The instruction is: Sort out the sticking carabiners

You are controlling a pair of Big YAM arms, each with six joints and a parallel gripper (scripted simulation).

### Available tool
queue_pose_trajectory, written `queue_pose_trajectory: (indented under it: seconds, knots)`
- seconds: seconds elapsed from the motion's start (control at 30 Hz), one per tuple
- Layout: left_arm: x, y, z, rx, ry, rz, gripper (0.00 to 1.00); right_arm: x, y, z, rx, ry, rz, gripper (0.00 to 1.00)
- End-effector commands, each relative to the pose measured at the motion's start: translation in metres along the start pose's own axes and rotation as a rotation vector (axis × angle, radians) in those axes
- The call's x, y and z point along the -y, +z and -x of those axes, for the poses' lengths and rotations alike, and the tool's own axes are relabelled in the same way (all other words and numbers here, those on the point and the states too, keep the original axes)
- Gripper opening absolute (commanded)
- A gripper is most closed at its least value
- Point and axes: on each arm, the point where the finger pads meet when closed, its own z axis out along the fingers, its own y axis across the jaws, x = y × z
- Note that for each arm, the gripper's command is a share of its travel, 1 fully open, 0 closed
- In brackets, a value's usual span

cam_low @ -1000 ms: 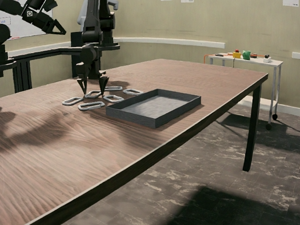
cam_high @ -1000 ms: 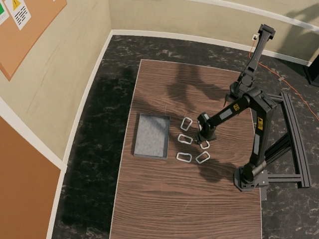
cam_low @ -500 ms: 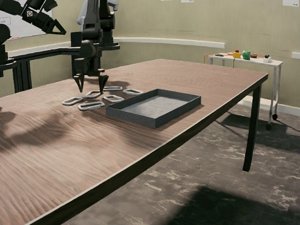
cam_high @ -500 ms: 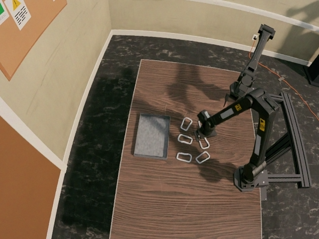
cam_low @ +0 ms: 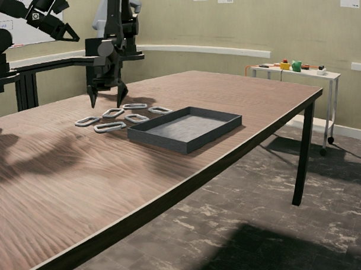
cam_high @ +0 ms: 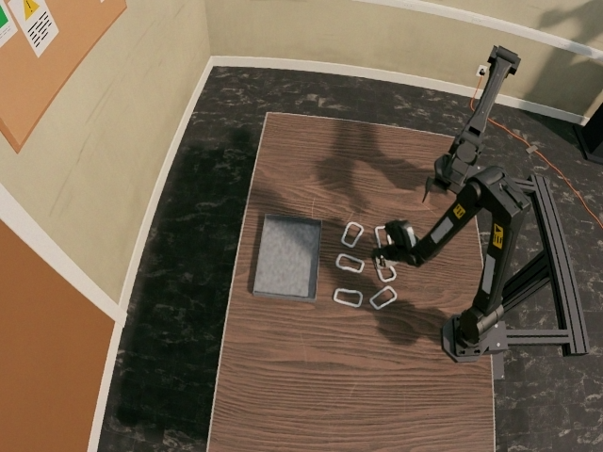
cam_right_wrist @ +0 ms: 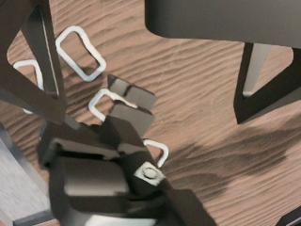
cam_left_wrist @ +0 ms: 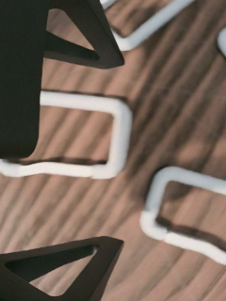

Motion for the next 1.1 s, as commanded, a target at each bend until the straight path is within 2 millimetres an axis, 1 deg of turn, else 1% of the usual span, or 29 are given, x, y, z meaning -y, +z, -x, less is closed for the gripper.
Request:
queue_pose_trajectory:
  seconds: [0.0, 0.07, 0.1, 0.13, 0.2, 0.27, 0.33, 0.37, 0.43, 0.7, 0.73, 0.83, 0.9, 1.0, 1.07]
  knots:
    - [0.005, -0.010, 0.013, 0.125, -0.038, 0.011, 1.00, 0.000, 0.000, 0.011, 0.016, 0.000, -0.002, 1.00]
    - [-0.001, -0.013, -0.003, 0.114, -0.077, 0.022, 1.00, 0.000, 0.000, 0.011, 0.016, 0.000, -0.002, 1.00]
    - [-0.007, -0.016, -0.016, 0.105, -0.110, 0.037, 1.00, 0.000, 0.000, 0.011, 0.016, 0.000, -0.002, 1.00]
    - [-0.009, -0.019, -0.024, 0.097, -0.124, 0.045, 1.00, 0.000, 0.000, 0.011, 0.016, 0.000, -0.002, 1.00]
    - [-0.011, -0.023, -0.035, 0.085, -0.138, 0.055, 1.00, 0.000, 0.000, 0.011, 0.016, 0.000, -0.002, 1.00]
    - [-0.013, -0.025, -0.042, 0.078, -0.143, 0.062, 1.00, 0.000, 0.000, 0.011, 0.016, 0.000, -0.002, 1.00]
    - [-0.013, -0.025, -0.042, 0.078, -0.143, 0.062, 1.00, 0.000, 0.000, 0.011, 0.016, 0.000, -0.002, 1.00]
    - [-0.015, -0.027, -0.031, 0.103, -0.130, 0.067, 1.00, 0.000, 0.000, 0.011, 0.016, 0.000, -0.002, 1.00]
    - [-0.014, -0.026, -0.034, 0.092, -0.124, 0.066, 1.00, 0.000, 0.000, 0.011, 0.016, 0.000, -0.002, 1.00]
    - [-0.013, -0.026, -0.034, 0.092, -0.121, 0.063, 1.00, 0.000, 0.000, 0.011, 0.016, 0.000, -0.002, 1.00]
    - [-0.017, -0.028, -0.025, 0.111, -0.122, 0.069, 1.00, 0.000, 0.000, 0.011, 0.016, 0.000, -0.002, 1.00]
    - [-0.028, -0.028, -0.025, 0.092, -0.113, 0.079, 1.00, 0.000, 0.000, 0.011, 0.016, 0.000, -0.002, 1.00]
    - [-0.028, -0.028, -0.025, 0.092, -0.113, 0.079, 1.00, 0.000, 0.000, 0.011, 0.016, 0.000, -0.002, 1.00]
    - [-0.056, -0.027, -0.015, 0.085, -0.147, 0.107, 1.00, 0.000, 0.000, 0.011, 0.016, 0.000, -0.002, 1.00]
    - [-0.088, -0.026, -0.003, 0.083, -0.199, 0.135, 1.00, 0.000, 0.000, 0.011, 0.016, 0.000, -0.002, 1.00]
